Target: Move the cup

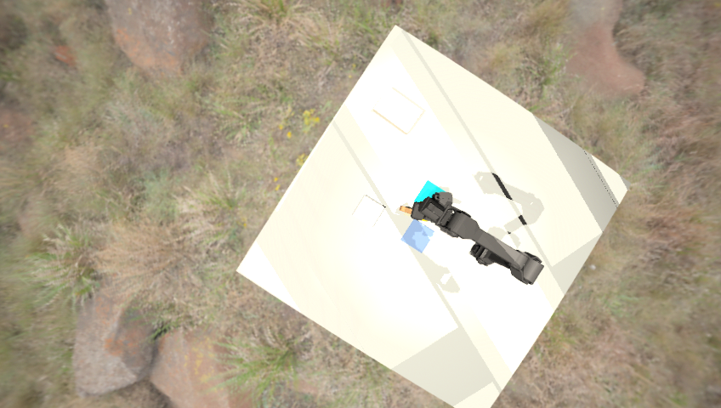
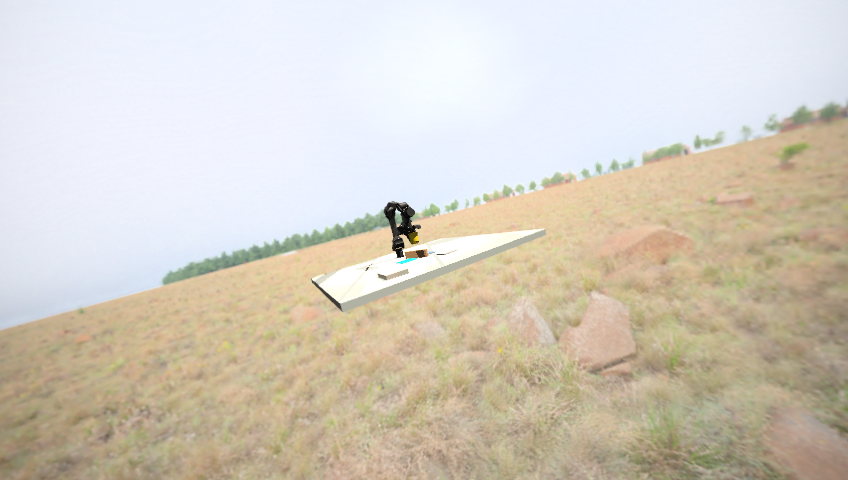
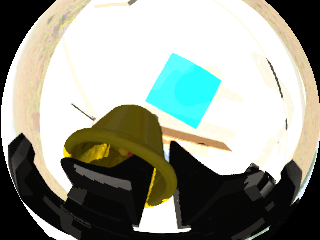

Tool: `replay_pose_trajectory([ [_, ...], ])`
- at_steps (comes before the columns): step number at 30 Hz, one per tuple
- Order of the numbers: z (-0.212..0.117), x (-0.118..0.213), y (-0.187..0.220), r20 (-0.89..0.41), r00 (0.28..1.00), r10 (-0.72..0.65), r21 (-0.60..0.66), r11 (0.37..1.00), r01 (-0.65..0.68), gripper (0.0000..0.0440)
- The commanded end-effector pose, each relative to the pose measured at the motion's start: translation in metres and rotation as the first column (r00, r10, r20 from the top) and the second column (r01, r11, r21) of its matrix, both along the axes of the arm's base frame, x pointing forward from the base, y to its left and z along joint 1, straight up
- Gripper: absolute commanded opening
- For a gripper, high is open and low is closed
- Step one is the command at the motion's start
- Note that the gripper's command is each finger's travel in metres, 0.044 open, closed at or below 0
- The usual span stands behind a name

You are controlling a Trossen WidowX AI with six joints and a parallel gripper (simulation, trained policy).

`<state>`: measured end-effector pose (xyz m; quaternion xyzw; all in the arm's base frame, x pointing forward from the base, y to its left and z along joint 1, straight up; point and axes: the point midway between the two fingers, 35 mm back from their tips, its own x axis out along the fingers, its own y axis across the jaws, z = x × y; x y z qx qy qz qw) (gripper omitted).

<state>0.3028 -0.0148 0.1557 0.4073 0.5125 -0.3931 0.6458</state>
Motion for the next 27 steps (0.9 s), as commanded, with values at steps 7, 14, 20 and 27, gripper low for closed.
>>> replay_pose_trajectory([
  [7,-0.012,0.007,-0.029,0.031,0.998,-0.060,-0.015,0.998,0.060,0.0000],
  [14,-0.026,0.007,-0.045,0.042,0.995,-0.092,-0.020,0.995,0.093,0.0000],
  [20,-0.040,0.005,-0.054,0.044,0.993,-0.113,-0.022,0.993,0.114,0.0000],
  [27,-0.058,-0.001,-0.060,0.038,0.991,-0.132,-0.024,0.991,0.133,0.0007],
])
